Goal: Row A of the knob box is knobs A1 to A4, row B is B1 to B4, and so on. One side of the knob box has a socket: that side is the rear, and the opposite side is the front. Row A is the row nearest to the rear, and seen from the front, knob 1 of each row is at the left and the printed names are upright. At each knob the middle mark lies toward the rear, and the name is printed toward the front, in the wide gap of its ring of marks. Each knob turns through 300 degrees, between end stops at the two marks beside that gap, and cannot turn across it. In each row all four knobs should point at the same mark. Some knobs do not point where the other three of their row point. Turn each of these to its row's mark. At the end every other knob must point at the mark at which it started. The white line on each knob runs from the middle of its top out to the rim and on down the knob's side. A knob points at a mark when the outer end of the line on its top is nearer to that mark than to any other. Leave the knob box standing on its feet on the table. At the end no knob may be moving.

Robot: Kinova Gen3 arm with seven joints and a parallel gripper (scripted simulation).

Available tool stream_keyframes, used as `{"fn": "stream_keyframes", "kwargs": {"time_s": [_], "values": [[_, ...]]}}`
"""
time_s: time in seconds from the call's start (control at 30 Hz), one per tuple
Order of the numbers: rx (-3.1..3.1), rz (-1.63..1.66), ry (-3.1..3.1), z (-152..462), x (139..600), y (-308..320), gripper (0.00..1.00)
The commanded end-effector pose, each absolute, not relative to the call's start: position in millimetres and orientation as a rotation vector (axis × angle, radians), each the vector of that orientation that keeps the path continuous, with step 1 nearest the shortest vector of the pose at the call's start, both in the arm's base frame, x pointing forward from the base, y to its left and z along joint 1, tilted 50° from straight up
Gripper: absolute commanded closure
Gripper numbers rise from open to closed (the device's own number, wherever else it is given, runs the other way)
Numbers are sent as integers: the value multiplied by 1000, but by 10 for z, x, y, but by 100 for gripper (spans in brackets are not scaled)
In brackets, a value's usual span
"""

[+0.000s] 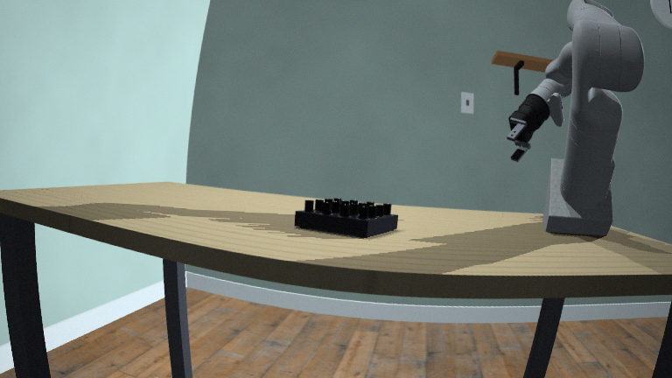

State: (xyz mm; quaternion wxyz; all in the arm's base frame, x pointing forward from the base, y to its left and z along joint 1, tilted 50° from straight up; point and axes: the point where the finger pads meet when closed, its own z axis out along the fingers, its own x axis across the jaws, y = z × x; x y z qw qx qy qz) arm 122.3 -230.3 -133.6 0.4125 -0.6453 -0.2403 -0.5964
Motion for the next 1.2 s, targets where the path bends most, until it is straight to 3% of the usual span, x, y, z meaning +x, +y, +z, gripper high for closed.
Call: {"fn": "stream_keyframes", "kwargs": {"time_s": [0.0,0.77,1.17], "values": [[-1626,-1496,-605,-1322,1229,-2317,0],[-1648,-1355,-523,-1121,1440,-2377,0],[-1682,-1147,-397,-817,1775,-2410,0]]}}
